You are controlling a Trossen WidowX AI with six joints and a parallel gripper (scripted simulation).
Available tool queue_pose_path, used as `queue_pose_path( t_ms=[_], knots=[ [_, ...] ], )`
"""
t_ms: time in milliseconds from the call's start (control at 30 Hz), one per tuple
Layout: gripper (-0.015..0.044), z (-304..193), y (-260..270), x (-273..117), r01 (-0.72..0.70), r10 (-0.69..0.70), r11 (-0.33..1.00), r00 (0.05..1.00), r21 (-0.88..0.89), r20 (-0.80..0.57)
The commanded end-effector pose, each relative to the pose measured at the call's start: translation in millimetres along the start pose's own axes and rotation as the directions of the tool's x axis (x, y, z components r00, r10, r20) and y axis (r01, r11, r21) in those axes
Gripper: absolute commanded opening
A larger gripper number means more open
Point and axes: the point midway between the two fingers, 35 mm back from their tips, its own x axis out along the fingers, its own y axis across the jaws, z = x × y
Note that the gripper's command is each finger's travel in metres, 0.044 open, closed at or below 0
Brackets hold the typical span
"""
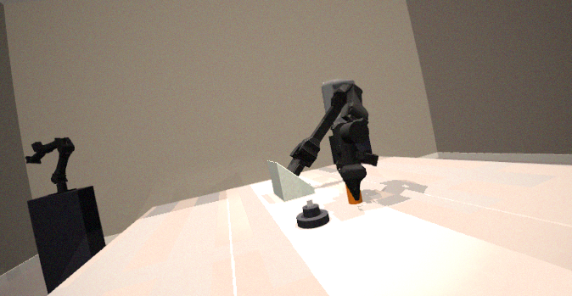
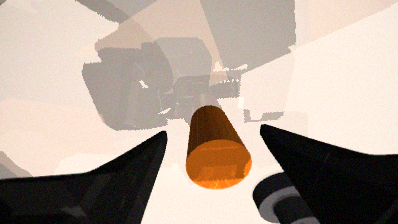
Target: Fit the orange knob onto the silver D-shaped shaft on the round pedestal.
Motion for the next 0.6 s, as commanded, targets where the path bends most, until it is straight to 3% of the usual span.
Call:
queue_pose_path(
  t_ms=[0, 133, 467, 567],
  knots=[
    [0.044, 0.3, 1.8, 6.9, -0.005, 0.005, 1.0, 1.0, 0.004, 0.004],
    [0.044, 0.3, 2.4, 10.6, -0.006, 0.006, 1.0, 1.0, 0.004, 0.004],
    [0.0177, 0.3, 2.4, 10.6, -0.006, 0.006, 1.0, 1.0, 0.004, 0.004],
    [0.0157, 0.3, 2.4, 10.6, -0.006, 0.006, 1.0, 1.0, 0.004, 0.004]
  ],
)
